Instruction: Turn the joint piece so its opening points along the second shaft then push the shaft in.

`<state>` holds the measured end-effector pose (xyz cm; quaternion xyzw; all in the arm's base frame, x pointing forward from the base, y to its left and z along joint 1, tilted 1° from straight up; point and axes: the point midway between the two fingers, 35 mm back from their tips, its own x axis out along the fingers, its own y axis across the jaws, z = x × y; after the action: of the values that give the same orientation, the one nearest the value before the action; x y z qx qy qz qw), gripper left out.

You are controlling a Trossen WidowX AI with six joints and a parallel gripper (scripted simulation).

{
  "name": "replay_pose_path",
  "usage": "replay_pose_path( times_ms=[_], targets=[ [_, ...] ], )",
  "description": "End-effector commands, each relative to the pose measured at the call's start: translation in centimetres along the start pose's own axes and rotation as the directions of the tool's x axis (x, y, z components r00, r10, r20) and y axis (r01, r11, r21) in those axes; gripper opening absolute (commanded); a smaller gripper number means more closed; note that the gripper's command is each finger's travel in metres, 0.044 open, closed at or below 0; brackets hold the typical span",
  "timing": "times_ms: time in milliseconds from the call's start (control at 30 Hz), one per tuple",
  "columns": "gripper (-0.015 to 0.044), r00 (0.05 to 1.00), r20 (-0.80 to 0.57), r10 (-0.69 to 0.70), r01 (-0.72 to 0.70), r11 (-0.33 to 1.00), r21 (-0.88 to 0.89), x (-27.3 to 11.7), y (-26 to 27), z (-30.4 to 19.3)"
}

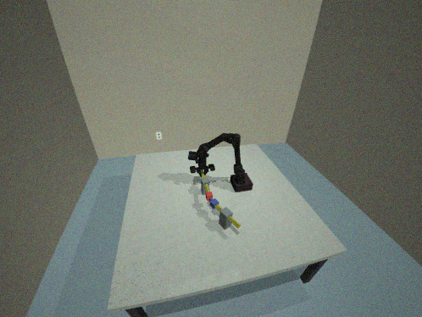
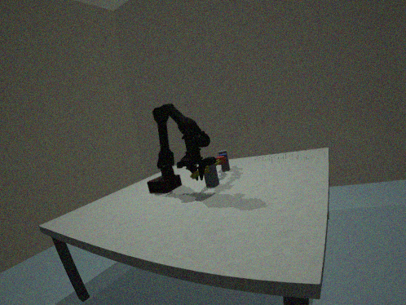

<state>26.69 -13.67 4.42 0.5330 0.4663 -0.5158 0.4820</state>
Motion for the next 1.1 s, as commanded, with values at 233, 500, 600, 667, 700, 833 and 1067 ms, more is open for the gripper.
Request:
replay_pose_path(
  times_ms=[233,500,600,667,700,833,1067],
  targets=[
    [0.0000,1.000,-0.003,0.003,-0.003,1.000,0.001,0.0,0.0,-1.6],
    [0.0000,1.000,0.000,0.000,0.000,1.000,0.001,0.0,0.0,-1.3],
    [0.0000,1.000,0.000,0.000,0.000,1.000,0.001,0.0,0.0,-1.3],
    [0.0052,1.000,0.000,0.000,0.000,1.000,0.001,0.0,0.0,-1.3],
    [0.0067,1.000,0.000,0.000,0.000,1.000,0.001,0.0,0.0,-1.3],
    [0.0067,1.000,0.000,0.000,0.000,1.000,0.001,0.0,0.0,-1.3],
    [0.0224,1.000,0.000,0.000,0.000,1.000,0.001,0.0,0.0,-1.3]
  ],
)
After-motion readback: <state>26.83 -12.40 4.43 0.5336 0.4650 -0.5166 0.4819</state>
